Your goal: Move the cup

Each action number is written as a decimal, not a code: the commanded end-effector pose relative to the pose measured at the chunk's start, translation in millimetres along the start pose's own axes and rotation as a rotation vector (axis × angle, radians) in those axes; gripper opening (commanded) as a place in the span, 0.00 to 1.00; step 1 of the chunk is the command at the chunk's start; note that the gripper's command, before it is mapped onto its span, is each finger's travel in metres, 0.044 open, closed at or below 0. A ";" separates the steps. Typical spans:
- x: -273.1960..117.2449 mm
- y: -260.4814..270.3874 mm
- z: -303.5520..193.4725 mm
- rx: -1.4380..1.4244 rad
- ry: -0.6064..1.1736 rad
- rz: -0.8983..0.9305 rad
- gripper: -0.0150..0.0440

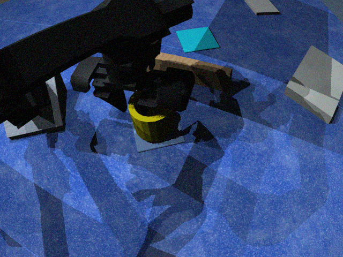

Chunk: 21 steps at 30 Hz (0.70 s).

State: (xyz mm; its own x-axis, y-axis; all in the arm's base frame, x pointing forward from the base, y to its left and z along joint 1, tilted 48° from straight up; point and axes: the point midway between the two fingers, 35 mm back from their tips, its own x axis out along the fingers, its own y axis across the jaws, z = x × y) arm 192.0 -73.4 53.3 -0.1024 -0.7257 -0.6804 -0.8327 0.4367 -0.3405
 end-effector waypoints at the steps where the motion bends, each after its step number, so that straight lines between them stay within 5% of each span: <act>1: 0.0 0.0 0.0 0.000 0.000 0.000 0.53; 21: 0.0 0.0 0.0 0.000 0.000 0.000 0.30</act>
State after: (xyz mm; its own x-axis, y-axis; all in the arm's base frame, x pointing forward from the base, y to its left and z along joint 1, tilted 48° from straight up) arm 192.0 -73.5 53.1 -0.1019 -0.7258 -0.6804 -0.8332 0.4359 -0.3402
